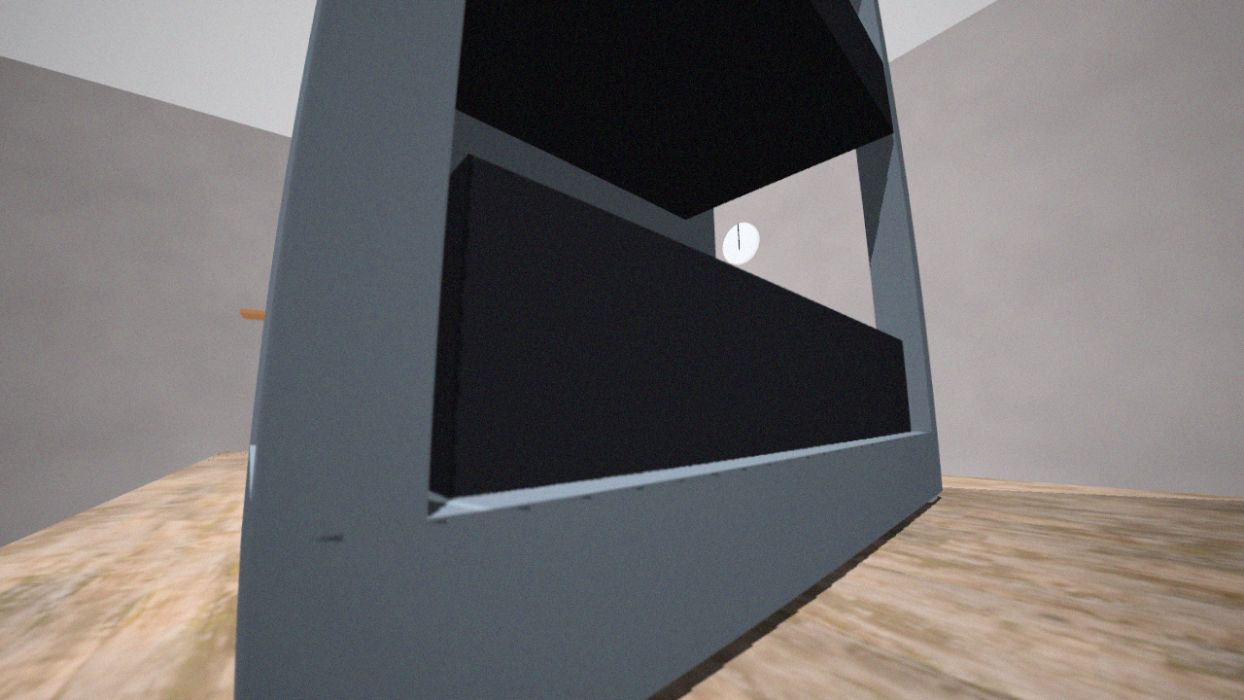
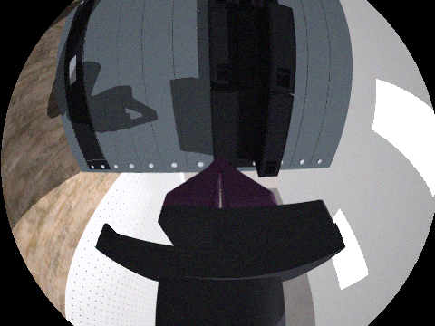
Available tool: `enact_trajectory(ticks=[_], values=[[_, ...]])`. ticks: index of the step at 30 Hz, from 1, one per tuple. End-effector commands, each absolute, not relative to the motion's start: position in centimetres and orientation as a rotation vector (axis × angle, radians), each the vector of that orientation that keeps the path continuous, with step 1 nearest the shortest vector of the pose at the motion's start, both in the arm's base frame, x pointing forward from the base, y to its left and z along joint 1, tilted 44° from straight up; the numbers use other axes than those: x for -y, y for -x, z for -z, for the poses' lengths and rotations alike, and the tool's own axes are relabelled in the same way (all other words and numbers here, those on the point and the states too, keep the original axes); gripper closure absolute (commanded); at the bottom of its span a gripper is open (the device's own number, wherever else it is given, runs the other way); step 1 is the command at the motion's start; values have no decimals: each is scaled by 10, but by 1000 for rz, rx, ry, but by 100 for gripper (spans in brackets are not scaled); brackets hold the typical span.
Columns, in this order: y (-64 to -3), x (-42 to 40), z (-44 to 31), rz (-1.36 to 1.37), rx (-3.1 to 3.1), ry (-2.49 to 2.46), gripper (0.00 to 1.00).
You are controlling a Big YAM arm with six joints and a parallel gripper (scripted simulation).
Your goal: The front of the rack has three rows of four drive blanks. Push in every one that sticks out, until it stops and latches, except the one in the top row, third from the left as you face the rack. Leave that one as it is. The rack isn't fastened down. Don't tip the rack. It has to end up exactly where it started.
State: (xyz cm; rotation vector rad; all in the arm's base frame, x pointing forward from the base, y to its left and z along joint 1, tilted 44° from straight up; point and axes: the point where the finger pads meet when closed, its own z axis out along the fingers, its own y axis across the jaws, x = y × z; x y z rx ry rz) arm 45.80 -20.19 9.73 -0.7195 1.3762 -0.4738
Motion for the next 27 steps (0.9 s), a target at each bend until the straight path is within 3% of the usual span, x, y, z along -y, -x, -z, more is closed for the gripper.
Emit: enact_trajectory(ticks=[1,27], values=[[-497,199,-106,483,-1328,763,100],[-485,209,-108,497,-1347,745,100]])
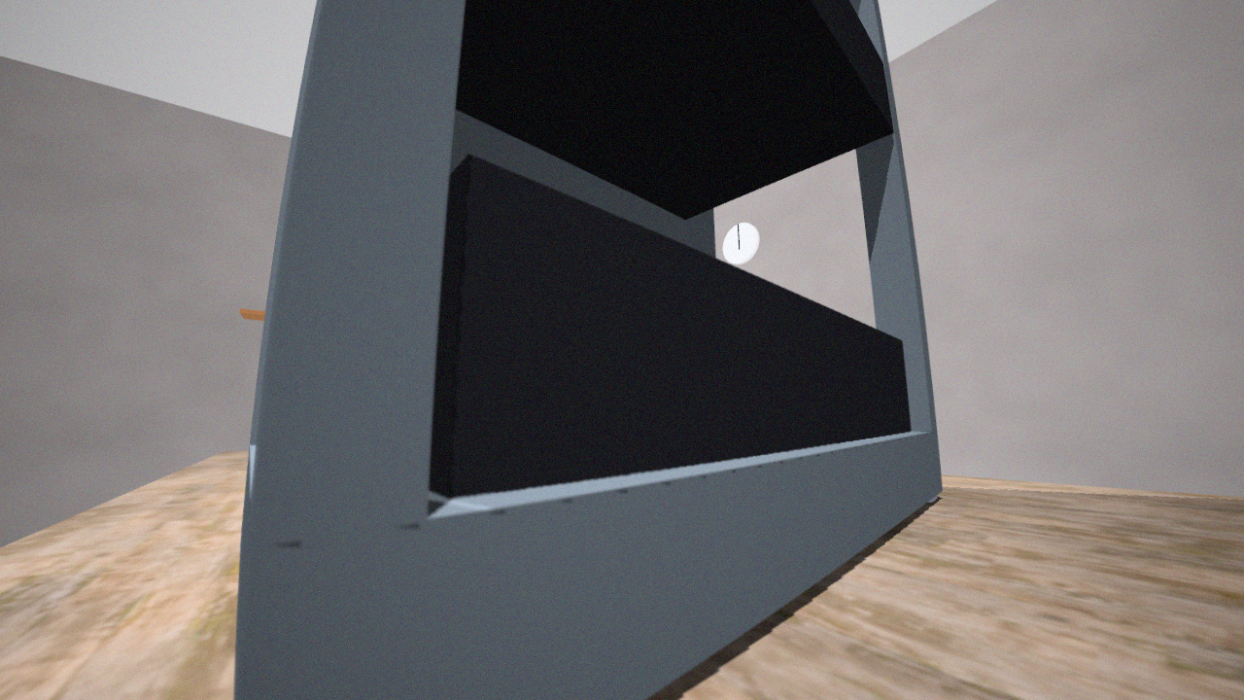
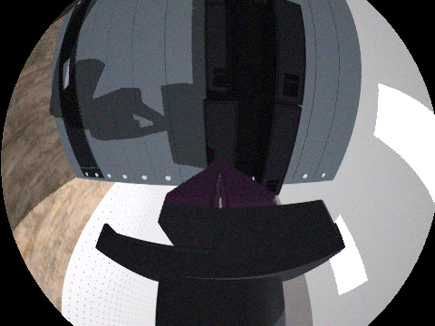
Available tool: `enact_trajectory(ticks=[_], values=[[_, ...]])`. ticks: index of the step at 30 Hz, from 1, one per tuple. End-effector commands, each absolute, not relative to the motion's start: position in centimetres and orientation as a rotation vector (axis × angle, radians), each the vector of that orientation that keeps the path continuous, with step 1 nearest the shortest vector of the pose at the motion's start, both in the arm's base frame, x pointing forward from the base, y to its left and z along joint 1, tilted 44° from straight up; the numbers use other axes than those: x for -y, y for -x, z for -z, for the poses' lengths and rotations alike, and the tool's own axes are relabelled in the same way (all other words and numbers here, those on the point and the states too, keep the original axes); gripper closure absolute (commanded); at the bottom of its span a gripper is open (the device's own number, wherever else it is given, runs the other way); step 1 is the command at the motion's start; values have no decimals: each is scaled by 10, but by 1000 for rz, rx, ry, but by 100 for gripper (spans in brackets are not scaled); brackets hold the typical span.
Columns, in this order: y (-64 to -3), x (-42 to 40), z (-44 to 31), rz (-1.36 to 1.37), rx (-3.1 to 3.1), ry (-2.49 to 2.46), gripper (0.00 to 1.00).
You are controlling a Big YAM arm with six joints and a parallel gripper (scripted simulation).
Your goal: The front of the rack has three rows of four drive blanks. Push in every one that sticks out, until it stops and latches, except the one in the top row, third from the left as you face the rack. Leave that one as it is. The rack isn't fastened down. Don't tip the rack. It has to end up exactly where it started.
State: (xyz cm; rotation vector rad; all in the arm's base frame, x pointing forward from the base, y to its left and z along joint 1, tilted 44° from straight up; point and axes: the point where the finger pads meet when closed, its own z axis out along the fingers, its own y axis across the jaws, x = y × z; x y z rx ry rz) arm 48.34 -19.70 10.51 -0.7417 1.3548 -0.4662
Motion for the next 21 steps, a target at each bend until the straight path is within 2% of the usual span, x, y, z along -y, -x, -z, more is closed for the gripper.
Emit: enact_trajectory(ticks=[1,21], values=[[-485,209,-108,497,-1347,745,100],[-505,200,-110,483,-1328,763,100]])
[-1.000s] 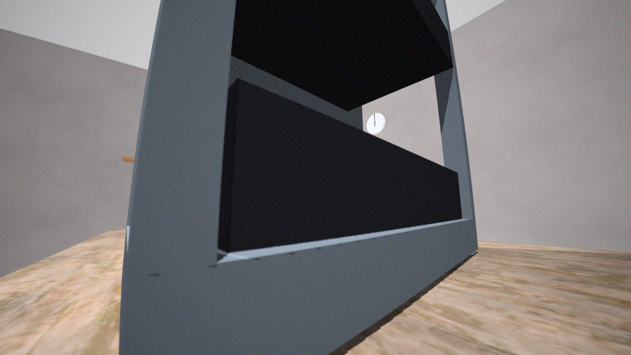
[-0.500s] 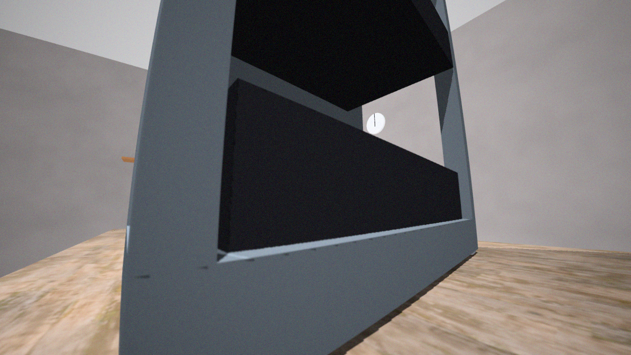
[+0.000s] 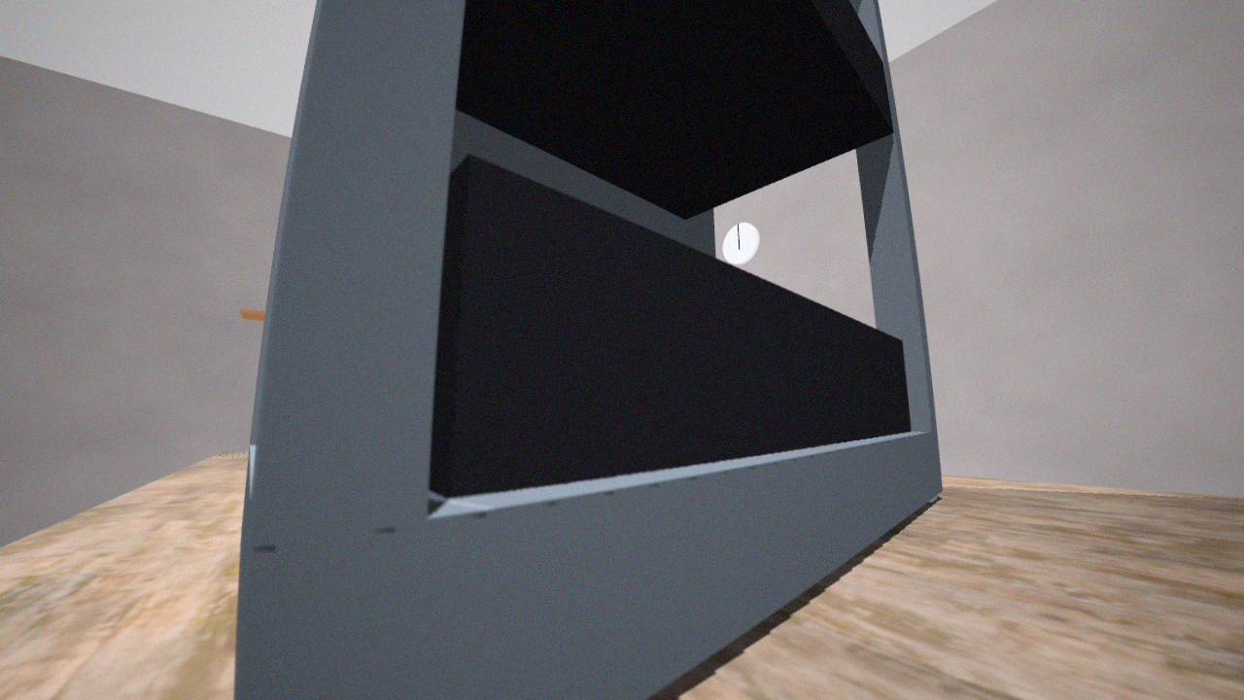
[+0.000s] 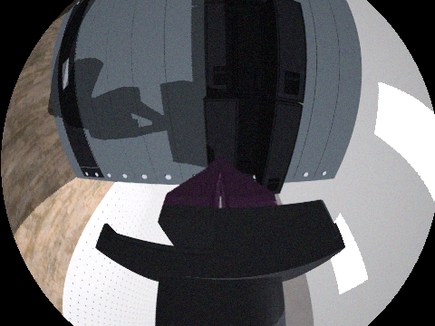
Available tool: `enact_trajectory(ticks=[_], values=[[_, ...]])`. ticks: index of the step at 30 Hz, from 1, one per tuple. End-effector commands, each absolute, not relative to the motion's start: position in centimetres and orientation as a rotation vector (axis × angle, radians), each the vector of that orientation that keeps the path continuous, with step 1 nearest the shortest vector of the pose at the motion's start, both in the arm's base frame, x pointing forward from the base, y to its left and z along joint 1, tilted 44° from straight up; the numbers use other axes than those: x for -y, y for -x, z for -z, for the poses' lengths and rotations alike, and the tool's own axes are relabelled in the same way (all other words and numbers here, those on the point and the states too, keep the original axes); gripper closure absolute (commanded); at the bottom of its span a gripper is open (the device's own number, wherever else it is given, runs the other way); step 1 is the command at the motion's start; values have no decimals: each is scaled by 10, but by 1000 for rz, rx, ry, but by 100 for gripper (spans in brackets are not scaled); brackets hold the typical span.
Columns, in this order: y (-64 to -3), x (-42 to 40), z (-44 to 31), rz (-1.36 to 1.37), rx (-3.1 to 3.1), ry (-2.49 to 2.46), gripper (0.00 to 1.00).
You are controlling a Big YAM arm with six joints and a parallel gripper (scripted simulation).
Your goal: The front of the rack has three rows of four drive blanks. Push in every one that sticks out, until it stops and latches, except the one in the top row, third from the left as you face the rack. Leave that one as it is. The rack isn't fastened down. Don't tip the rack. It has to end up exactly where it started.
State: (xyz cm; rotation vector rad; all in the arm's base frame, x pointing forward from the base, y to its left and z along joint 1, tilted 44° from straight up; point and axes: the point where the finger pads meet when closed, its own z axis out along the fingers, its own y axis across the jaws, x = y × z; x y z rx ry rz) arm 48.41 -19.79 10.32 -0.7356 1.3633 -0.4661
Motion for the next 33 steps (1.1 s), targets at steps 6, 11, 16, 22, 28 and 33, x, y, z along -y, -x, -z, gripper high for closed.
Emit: enact_trajectory(ticks=[6,11,16,22,28,33], values=[[-520,197,-113,485,-1325,763,100],[-523,196,-111,483,-1328,762,100],[-523,196,-111,483,-1328,762,100],[-523,196,-111,483,-1328,762,100],[-523,196,-111,483,-1328,762,100],[-523,196,-111,483,-1328,762,100]])
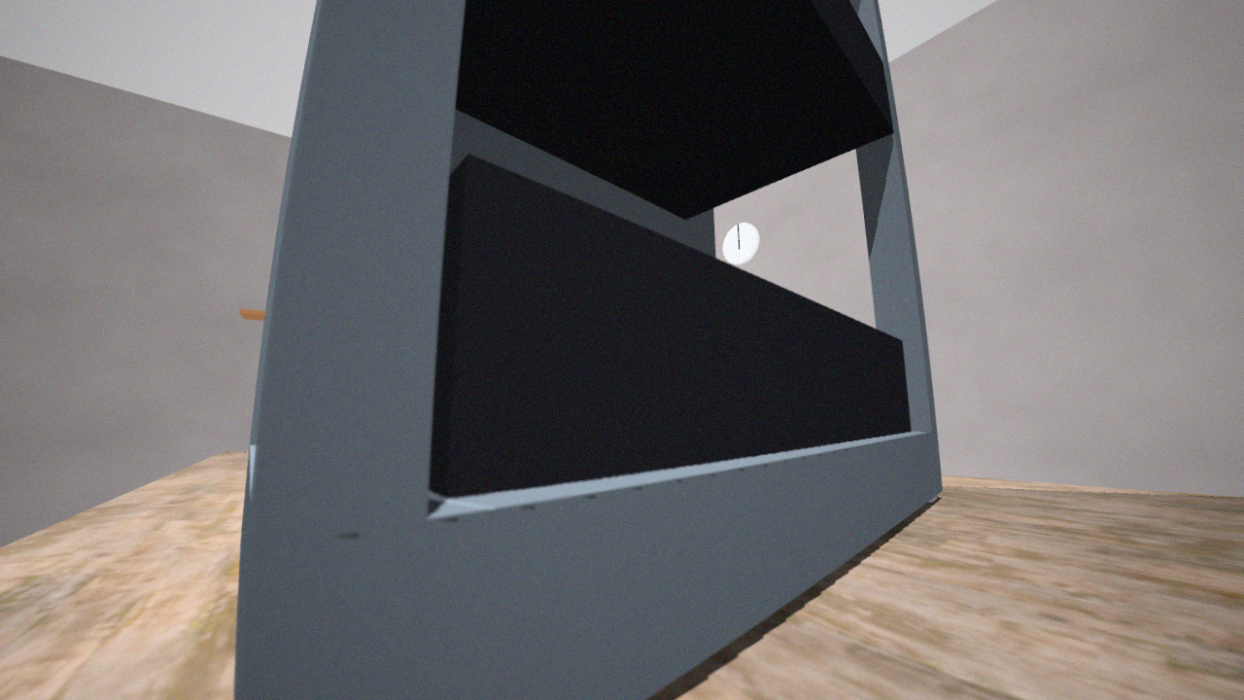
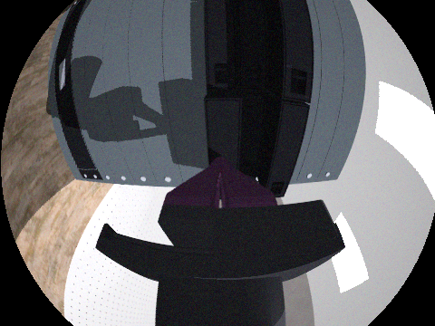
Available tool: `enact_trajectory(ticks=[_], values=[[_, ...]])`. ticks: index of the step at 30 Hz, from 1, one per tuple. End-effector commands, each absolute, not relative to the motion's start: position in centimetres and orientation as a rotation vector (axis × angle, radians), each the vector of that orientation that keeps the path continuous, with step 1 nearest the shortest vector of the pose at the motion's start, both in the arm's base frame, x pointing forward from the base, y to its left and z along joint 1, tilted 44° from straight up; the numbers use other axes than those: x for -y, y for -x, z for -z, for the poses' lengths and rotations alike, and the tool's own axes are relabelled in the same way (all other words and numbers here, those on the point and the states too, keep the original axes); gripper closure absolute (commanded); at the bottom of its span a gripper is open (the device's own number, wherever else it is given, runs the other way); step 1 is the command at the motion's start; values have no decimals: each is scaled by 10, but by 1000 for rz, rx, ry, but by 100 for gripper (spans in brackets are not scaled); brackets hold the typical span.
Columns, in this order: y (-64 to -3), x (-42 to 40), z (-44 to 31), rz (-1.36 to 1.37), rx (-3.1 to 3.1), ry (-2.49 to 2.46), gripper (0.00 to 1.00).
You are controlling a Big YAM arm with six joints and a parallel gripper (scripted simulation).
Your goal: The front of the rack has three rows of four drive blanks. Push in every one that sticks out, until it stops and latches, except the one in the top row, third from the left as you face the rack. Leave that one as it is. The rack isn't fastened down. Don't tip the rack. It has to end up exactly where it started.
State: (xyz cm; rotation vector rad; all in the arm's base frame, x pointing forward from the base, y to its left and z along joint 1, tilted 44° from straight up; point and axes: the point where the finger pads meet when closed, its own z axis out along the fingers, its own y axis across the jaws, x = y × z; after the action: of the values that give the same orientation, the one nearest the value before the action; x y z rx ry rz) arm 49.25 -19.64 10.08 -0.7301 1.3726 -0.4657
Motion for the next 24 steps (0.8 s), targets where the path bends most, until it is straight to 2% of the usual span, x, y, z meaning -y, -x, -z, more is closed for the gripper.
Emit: enact_trajectory(ticks=[1,24], values=[[-523,196,-111,483,-1328,762,100],[-547,190,-117,482,-1327,762,100]])
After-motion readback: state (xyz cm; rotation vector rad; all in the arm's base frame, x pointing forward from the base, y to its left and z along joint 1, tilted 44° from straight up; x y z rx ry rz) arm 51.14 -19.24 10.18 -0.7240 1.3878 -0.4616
